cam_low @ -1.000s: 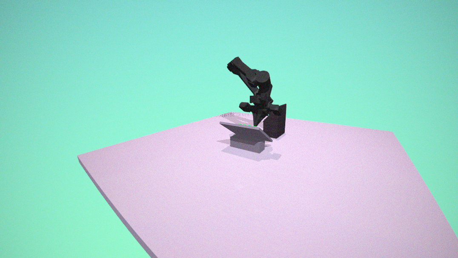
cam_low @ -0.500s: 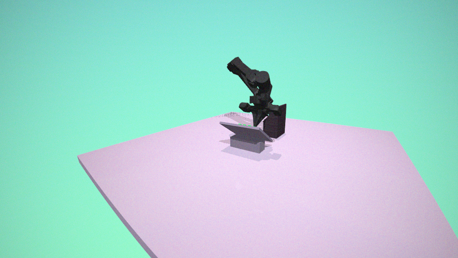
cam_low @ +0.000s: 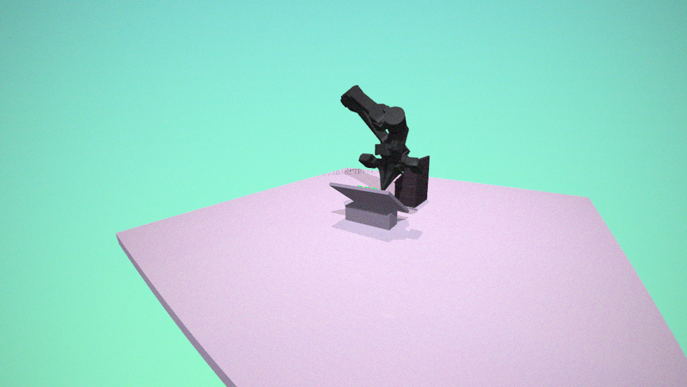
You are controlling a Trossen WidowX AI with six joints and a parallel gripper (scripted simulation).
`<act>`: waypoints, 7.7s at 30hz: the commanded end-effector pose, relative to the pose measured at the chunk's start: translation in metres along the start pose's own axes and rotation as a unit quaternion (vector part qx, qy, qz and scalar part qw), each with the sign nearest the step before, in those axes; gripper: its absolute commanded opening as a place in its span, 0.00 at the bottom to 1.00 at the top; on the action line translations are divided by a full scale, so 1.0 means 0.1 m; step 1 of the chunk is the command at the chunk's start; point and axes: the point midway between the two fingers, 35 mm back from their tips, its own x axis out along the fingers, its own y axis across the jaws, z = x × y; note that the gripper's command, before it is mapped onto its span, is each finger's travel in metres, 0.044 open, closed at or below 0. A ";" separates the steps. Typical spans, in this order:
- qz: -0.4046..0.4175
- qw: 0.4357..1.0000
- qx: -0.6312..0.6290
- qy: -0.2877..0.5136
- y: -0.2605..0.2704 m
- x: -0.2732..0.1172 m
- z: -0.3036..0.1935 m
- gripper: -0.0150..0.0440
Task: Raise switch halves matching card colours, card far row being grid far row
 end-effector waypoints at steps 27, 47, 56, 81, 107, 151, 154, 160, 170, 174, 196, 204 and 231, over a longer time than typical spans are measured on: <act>0.003 1.000 -0.002 -0.003 -0.74 -0.27 0.01 0.25; 0.002 1.000 -0.002 -0.003 -0.74 -0.03 0.02 0.25; 0.002 1.000 -0.002 -0.003 -0.74 -0.01 0.02 0.25; 0.002 1.000 -0.001 -0.003 -0.74 0.01 0.02 0.25; 0.002 1.000 -0.001 -0.003 -0.74 0.04 0.02 0.25; 0.003 1.000 -0.001 -0.003 -0.24 -0.14 -0.39 0.25; 0.003 1.000 -0.001 -0.003 -0.24 -0.12 -0.39 0.25; 0.003 1.000 -0.001 -0.002 -0.24 -0.04 -0.39 0.25; 0.003 1.000 -0.001 -0.003 -0.24 0.00 -0.39 0.25; 0.003 1.000 -0.001 -0.003 -0.24 0.00 -0.39 0.25; 0.003 1.000 -0.001 -0.003 -0.24 0.02 -0.39 0.25; 0.003 1.000 -0.001 -0.003 -0.24 0.03 -0.39 0.25; 0.004 1.000 0.000 -0.004 -0.22 -0.10 -0.38 0.25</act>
